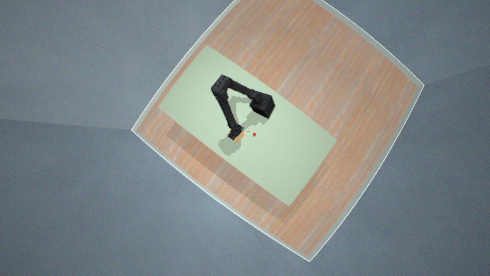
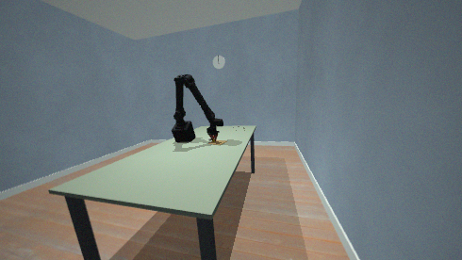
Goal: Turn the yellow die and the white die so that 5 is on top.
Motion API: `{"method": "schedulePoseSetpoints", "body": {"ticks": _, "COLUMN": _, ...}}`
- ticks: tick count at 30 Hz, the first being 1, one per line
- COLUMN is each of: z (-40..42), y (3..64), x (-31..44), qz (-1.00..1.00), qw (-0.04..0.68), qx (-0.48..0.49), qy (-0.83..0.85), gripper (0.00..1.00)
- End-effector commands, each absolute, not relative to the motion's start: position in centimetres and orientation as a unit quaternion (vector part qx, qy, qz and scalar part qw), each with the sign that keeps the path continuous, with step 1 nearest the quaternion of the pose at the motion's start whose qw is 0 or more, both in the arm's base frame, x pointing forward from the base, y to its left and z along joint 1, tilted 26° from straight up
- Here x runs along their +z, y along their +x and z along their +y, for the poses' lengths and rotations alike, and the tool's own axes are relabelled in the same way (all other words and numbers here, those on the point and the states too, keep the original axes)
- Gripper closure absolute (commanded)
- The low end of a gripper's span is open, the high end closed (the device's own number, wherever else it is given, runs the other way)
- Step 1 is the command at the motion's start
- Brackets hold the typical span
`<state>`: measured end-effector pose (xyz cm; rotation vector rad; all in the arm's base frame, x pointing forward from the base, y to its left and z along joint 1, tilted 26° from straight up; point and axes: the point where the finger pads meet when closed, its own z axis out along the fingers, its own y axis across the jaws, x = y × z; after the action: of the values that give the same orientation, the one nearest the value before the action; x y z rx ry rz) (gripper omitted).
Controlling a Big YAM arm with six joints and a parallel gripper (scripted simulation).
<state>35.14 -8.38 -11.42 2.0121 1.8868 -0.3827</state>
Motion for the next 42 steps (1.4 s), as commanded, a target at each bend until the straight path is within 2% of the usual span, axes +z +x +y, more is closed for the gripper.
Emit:
{"method": "schedulePoseSetpoints", "body": {"ticks": 1, "z": -8.2, "y": 36.31, "x": -11.36, "qz": 0.671, "qw": 0.184, "qx": -0.128, "qy": 0.707, "gripper": 0.81}}
{"method": "schedulePoseSetpoints", "body": {"ticks": 42, "z": -8.08, "y": 35.96, "x": -11.42, "qz": 0.673, "qw": 0.183, "qx": -0.129, "qy": 0.705, "gripper": 0.81}}
